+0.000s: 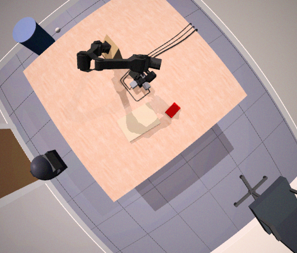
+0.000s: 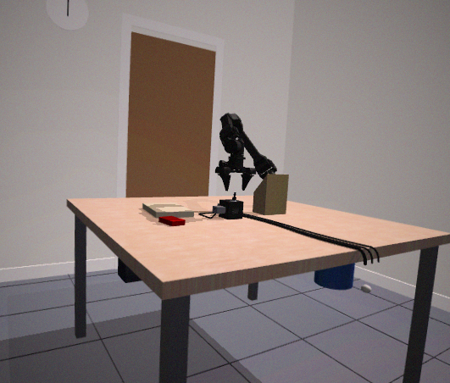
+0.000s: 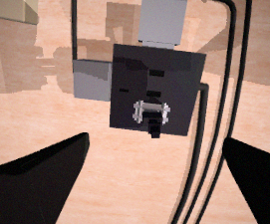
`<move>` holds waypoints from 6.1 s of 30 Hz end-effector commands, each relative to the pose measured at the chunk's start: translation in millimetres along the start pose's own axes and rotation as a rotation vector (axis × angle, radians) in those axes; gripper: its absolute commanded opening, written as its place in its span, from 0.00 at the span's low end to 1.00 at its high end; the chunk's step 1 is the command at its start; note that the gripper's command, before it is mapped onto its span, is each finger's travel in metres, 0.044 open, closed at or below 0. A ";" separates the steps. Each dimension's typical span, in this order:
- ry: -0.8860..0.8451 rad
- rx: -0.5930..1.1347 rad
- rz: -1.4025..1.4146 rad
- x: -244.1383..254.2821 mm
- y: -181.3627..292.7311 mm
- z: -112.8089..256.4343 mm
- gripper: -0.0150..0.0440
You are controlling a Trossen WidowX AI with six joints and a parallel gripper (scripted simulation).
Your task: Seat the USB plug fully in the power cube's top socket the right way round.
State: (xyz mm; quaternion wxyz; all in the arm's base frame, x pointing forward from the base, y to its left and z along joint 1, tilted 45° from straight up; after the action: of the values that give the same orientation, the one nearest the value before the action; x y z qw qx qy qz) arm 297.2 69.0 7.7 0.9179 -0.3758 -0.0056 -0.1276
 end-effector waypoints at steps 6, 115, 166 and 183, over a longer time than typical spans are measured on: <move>-0.003 -0.005 0.006 -0.9 -0.1 -10.3 1.00; 0.005 -0.007 0.335 -1.5 -0.6 13.7 0.25; 0.009 -0.003 1.669 -1.5 -0.7 13.7 0.25; 0.010 -0.001 2.114 -1.5 -0.7 13.7 0.25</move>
State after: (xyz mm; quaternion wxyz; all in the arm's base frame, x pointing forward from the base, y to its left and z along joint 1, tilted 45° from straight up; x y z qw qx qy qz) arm 296.8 78.3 18.0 0.5950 -0.2043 0.3198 0.7085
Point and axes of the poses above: the point midway between the two fingers, 35 mm back from their tips, its own z axis back along the fingers, its own x axis across the jaws, y = z × x, the point moved 7 cm from there along z, back along the fingers, and after that the axes turned 12 degrees about -z, right-handed, at the moved point
